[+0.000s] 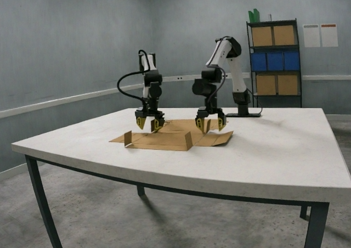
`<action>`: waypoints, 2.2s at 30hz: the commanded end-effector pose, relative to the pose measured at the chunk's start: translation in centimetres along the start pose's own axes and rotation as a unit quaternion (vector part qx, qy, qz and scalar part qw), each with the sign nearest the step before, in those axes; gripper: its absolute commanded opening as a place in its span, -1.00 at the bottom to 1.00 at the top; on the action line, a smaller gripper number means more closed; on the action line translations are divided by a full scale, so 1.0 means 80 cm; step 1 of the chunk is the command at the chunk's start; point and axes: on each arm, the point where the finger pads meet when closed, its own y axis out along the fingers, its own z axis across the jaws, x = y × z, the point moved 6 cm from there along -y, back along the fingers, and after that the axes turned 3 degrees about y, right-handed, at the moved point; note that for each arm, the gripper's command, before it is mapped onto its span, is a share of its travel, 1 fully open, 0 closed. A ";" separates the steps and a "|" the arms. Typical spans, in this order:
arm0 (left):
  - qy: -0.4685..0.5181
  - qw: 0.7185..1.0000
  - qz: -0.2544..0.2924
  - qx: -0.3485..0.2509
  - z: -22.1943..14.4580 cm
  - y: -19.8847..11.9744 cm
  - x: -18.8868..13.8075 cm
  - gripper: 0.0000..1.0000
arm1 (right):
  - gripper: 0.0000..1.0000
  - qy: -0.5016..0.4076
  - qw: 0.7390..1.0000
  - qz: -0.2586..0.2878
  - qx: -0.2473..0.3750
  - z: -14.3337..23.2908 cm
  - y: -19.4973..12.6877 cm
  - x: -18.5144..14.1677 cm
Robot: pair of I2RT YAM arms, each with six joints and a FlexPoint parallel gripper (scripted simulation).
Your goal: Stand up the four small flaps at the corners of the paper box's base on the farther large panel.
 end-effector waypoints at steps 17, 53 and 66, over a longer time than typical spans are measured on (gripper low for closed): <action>0.010 0.998 0.001 0.058 -0.010 0.006 0.006 0.54 | 0.54 -0.007 1.000 0.019 -0.002 0.004 0.007 -0.009; 0.012 0.998 0.002 0.057 -0.008 0.006 0.005 0.54 | 0.54 0.026 0.993 -0.005 0.117 -0.033 -0.083 0.023; 0.012 0.998 0.002 0.057 -0.008 0.006 0.005 0.54 | 0.54 0.026 0.993 0.012 0.116 -0.038 -0.106 0.027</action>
